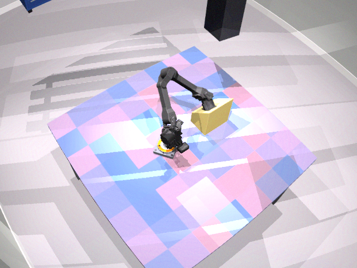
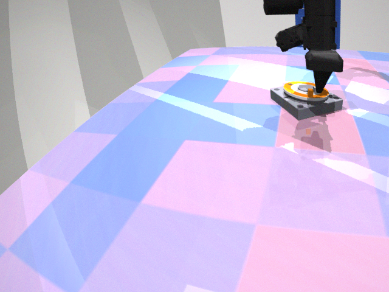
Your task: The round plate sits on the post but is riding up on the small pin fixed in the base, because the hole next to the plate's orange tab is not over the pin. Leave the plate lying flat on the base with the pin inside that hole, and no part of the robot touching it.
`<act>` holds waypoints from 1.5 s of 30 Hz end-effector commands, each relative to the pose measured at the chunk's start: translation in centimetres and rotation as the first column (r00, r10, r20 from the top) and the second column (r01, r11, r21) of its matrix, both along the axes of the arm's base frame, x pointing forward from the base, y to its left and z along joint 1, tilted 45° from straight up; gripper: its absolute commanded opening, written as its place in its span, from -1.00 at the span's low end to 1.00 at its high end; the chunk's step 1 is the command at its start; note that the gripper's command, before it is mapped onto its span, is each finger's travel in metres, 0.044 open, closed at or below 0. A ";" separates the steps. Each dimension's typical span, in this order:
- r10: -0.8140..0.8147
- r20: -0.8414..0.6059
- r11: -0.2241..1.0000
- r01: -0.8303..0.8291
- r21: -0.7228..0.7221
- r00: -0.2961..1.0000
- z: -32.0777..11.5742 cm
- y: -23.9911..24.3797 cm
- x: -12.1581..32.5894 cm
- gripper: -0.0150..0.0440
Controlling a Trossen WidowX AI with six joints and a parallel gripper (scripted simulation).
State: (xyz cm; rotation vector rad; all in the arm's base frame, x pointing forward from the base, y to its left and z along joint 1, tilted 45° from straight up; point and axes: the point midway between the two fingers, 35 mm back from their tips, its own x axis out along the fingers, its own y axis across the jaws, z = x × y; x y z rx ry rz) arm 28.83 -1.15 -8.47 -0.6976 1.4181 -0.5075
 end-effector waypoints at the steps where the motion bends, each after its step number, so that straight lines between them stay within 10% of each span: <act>1: 0.006 -0.005 1.000 -0.006 -0.005 1.000 -0.3 0.0 0.2 -0.49; 45: 0.006 -0.002 1.000 -0.006 -0.005 1.000 0.1 0.7 5.2 -0.49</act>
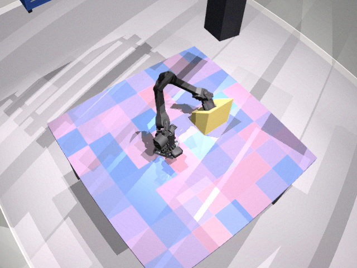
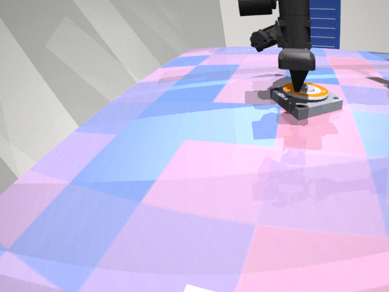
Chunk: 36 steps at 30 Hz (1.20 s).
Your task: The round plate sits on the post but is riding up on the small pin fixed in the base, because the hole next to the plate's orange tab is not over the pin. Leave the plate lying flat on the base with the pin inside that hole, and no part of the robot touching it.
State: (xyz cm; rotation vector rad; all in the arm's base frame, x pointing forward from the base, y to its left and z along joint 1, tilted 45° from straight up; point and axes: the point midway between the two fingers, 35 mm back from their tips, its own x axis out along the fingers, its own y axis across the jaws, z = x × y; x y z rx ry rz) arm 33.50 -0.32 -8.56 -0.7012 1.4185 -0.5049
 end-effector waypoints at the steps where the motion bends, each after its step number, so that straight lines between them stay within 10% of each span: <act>1: 0.002 0.000 1.000 -0.002 -0.004 1.000 0.2 -0.1 0.6 -0.49; 36: 0.009 -0.011 1.000 -0.009 -0.010 1.000 3.0 2.2 0.4 -0.49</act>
